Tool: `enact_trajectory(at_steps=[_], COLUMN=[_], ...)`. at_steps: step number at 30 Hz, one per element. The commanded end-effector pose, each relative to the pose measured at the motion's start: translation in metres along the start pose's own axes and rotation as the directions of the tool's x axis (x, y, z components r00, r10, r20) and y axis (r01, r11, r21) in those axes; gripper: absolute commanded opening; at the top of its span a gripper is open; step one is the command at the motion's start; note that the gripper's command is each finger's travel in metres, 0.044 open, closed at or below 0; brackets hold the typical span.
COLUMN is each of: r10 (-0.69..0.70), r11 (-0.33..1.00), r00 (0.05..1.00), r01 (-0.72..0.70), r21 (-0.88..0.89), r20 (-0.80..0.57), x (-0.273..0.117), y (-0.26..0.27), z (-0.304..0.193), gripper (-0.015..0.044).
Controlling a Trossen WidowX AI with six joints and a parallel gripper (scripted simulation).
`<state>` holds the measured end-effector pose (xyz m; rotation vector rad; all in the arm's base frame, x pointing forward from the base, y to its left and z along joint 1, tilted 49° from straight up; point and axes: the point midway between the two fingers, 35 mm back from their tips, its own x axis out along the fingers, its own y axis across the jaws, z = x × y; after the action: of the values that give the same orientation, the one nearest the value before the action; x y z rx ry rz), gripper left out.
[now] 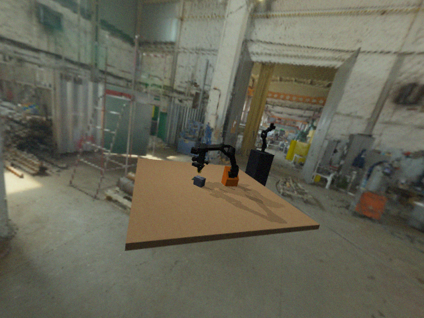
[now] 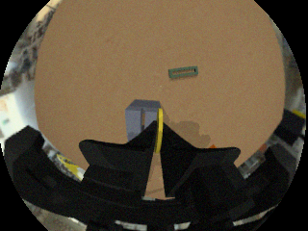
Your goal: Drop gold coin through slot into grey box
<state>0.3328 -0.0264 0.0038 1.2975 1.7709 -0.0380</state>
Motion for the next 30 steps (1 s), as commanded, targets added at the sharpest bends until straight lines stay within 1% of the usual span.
enact_trajectory(at_steps=[1, 15, 30], r10=[0.006, 0.009, 0.003], r11=[1.0, 1.0, 1.0], r00=[1.0, 1.0, 1.0], r01=[-0.006, -0.009, -0.003], r21=[0.005, 0.004, -0.002], r20=[0.002, -0.005, -0.006], x=[-0.001, 0.001, 0.002], y=[0.006, 0.022, 0.02], z=[-0.009, -0.039, -0.035], gripper=[0.0, 0.0, 0.0])
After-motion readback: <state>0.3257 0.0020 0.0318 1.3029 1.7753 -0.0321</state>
